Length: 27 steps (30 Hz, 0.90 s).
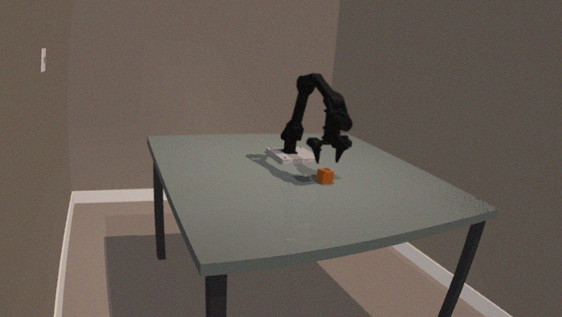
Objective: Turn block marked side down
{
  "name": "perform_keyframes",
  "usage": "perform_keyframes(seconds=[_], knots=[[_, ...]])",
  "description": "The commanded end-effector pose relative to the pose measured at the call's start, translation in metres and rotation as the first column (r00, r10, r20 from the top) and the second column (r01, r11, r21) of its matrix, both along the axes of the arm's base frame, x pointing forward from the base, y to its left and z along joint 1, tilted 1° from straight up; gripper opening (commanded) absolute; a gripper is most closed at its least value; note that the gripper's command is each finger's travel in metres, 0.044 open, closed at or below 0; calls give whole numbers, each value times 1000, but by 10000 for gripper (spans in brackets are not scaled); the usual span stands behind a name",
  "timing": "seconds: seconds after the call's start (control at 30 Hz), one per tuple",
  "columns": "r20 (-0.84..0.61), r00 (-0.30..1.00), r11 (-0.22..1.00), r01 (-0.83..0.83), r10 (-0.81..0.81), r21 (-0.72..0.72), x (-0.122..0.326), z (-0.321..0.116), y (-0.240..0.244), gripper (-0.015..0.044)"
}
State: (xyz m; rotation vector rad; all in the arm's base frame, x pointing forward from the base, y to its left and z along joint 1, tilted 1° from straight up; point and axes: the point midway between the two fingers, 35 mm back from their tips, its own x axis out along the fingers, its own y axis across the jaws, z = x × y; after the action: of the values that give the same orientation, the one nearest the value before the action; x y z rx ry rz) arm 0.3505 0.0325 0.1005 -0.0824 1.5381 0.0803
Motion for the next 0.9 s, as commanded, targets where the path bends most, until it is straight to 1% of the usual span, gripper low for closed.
perform_keyframes(seconds=[0.0,0.87], knots=[[-6,1000,1000,5,-5,-6,0,-13,-1,440],[-6,1000,1000,5,-5,-6,1,-51,-1,440]])
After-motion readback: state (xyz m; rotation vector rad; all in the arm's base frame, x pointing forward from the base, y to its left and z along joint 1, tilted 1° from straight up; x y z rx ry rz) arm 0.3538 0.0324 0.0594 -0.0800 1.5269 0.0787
